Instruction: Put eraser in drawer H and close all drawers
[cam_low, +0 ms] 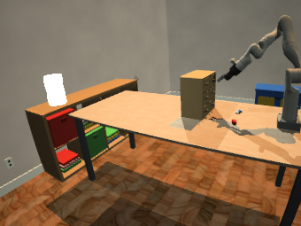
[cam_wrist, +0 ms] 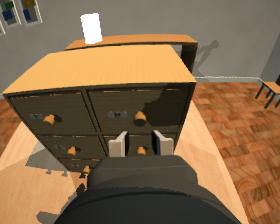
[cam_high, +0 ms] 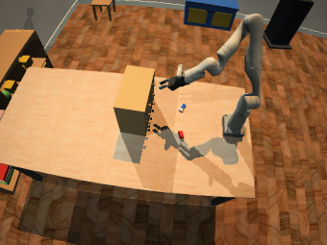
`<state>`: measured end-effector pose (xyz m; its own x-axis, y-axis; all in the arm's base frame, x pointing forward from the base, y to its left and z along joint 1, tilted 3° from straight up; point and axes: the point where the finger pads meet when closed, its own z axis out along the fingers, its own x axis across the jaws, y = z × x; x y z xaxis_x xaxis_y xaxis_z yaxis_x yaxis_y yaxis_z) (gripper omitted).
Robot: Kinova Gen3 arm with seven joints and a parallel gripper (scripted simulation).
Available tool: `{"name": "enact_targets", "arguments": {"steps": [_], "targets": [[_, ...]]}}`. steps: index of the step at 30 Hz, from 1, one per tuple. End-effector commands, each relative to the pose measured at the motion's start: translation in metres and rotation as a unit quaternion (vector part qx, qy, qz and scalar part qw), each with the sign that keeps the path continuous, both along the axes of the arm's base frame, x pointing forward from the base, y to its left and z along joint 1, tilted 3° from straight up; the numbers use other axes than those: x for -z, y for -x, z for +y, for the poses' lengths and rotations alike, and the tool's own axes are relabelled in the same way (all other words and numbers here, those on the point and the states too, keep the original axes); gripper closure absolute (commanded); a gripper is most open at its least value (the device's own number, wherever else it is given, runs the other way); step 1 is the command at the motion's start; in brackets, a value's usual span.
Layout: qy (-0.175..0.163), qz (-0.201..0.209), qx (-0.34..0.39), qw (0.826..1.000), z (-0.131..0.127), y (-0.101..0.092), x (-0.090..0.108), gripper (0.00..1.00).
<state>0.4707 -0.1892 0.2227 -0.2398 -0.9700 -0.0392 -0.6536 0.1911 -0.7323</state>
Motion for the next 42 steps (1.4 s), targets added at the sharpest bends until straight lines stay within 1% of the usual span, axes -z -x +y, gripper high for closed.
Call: {"name": "enact_targets", "arguments": {"steps": [1, 16, 25, 27, 36, 42], "targets": [[0.0, -0.001, 0.0, 1.0, 0.0, 0.0, -0.001, 0.33], [0.0, -0.001, 0.0, 1.0, -0.001, -0.003, -0.001, 0.33], [0.0, -0.001, 0.0, 1.0, -0.004, -0.016, -0.001, 0.33], [0.0, -0.001, 0.0, 1.0, -0.004, -0.016, -0.001, 0.33], [0.0, -0.001, 0.0, 1.0, -0.007, -0.03, -0.002, 0.33], [0.0, -0.001, 0.0, 1.0, -0.008, -0.034, -0.002, 0.33]]}}
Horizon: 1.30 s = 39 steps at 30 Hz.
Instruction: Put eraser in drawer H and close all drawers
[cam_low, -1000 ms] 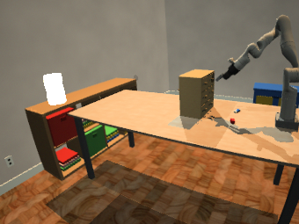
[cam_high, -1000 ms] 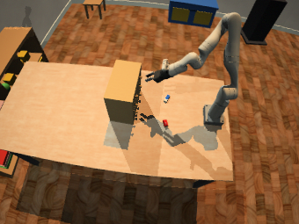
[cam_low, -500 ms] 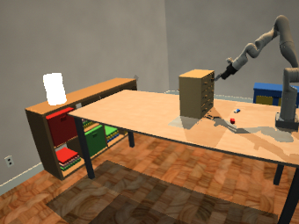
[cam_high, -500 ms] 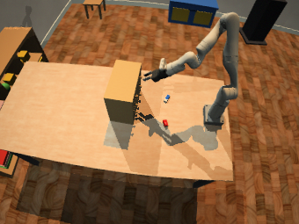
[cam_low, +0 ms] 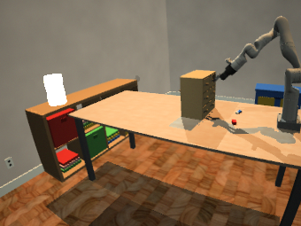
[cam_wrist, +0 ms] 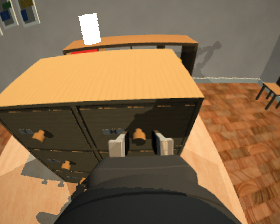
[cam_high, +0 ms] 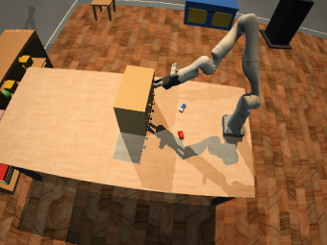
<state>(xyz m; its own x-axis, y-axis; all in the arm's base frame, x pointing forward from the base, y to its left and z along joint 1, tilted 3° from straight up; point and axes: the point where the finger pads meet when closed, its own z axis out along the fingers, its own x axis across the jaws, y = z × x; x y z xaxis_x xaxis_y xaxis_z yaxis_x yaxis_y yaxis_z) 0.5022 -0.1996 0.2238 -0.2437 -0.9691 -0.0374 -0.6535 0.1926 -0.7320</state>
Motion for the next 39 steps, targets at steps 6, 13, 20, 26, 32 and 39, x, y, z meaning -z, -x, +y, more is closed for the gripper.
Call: {"name": "enact_targets", "arguments": {"steps": [6, 13, 20, 26, 32, 39], "targets": [[0.0, -0.001, -0.002, 1.0, 0.0019, -0.0027, -0.0008, 0.33], [0.0, -0.001, -0.002, 1.0, 0.0019, -0.0027, -0.0008, 0.33], [0.0, -0.001, -0.002, 1.0, 0.0019, -0.0027, -0.0008, 0.33], [0.0, -0.001, -0.002, 1.0, 0.0019, -0.0027, -0.0008, 0.33], [0.0, -0.001, -0.002, 1.0, 0.0019, -0.0027, -0.0008, 0.63], [0.0, -0.001, -0.002, 1.0, 0.0019, -0.0027, -0.0008, 0.63]]}}
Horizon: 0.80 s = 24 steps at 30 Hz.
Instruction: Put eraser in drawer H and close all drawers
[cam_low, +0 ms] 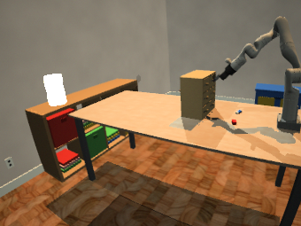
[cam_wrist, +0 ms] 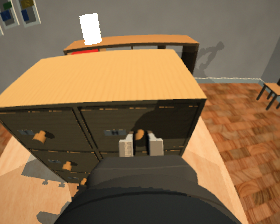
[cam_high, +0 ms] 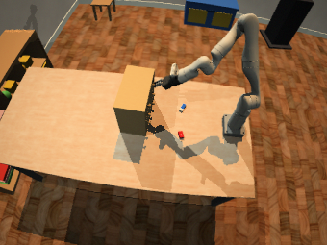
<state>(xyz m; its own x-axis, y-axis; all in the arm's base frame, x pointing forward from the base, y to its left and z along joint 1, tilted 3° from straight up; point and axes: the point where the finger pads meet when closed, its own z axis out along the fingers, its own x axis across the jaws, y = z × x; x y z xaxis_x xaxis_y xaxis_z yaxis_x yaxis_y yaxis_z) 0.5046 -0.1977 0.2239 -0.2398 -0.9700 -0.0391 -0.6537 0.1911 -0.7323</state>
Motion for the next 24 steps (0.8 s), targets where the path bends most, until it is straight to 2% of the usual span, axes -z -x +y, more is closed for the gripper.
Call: {"name": "enact_targets", "arguments": {"steps": [1, 24], "targets": [[0.0, -0.001, 0.0, 1.0, 0.0, -0.0003, -0.0007, 0.63], [0.0, -0.001, 0.0, 1.0, 0.0006, 0.0024, -0.0006, 0.63]]}}
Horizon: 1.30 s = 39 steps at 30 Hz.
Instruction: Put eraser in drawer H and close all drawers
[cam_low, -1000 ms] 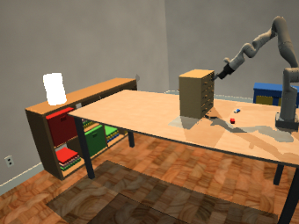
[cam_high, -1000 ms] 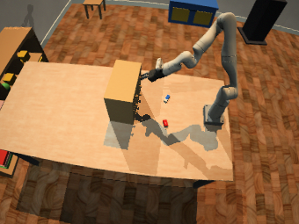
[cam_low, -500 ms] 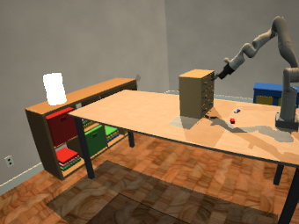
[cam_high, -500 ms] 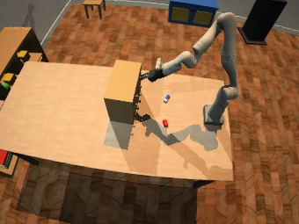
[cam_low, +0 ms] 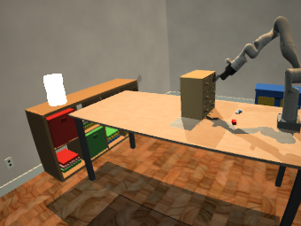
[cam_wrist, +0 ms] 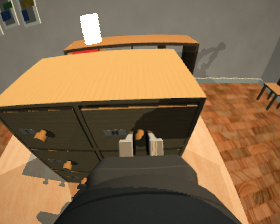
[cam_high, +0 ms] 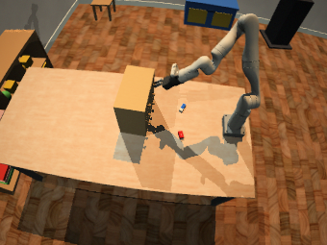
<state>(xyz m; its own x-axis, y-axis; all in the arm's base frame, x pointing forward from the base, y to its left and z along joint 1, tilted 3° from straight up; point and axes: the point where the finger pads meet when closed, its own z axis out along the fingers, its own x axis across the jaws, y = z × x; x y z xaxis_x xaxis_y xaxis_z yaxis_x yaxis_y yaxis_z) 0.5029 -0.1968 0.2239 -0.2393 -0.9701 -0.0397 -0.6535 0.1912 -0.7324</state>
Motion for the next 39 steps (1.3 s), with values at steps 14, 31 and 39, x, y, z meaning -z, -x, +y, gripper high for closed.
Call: {"name": "enact_targets", "arguments": {"steps": [14, 31, 39], "targets": [[0.001, 0.0, 0.0, 1.0, 0.002, 0.01, 0.0, 0.63], [0.001, 0.0, 0.0, 1.0, 0.007, 0.03, 0.001, 0.63], [0.001, 0.0, 0.0, 1.0, 0.01, 0.041, 0.001, 0.63]]}}
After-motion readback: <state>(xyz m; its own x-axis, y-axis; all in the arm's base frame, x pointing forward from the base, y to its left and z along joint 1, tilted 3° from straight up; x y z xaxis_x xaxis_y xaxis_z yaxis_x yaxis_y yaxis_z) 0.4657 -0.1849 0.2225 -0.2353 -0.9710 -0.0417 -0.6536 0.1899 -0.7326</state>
